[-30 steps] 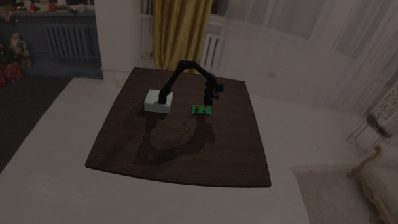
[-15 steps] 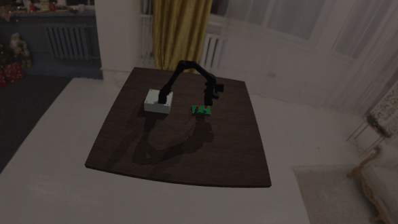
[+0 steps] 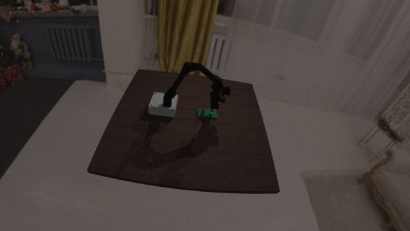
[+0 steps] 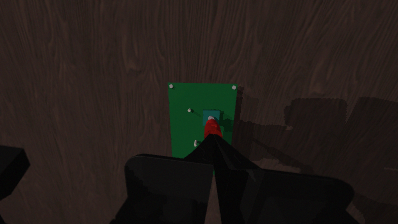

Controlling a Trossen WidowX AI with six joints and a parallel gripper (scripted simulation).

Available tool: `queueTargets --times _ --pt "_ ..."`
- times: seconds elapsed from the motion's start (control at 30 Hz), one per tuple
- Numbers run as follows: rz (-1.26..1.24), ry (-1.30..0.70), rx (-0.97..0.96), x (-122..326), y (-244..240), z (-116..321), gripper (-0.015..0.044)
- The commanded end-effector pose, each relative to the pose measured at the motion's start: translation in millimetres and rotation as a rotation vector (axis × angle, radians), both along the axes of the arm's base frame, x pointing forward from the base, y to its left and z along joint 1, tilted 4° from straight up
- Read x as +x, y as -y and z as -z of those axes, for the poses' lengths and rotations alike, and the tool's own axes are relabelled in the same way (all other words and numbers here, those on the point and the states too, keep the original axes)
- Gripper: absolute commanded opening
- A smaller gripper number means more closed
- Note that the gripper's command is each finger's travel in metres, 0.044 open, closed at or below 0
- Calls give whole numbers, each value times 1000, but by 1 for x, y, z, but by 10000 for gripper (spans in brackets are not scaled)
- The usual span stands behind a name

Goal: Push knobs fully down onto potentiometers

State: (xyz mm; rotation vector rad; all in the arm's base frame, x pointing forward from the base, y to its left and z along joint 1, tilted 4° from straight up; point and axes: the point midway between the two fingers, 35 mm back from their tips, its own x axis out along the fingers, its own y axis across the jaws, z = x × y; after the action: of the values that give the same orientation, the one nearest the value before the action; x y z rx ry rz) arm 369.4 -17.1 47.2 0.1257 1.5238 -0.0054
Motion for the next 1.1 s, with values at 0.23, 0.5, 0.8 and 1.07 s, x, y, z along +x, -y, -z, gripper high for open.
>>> queueTargets --times 0.23,0.5,0.8,1.07 --pt "3 1 -1 2 0 10 0" --pt "3 1 -1 2 -1 12 0" --pt "3 1 -1 2 -1 17 0" --pt "3 1 -1 2 -1 17 0"
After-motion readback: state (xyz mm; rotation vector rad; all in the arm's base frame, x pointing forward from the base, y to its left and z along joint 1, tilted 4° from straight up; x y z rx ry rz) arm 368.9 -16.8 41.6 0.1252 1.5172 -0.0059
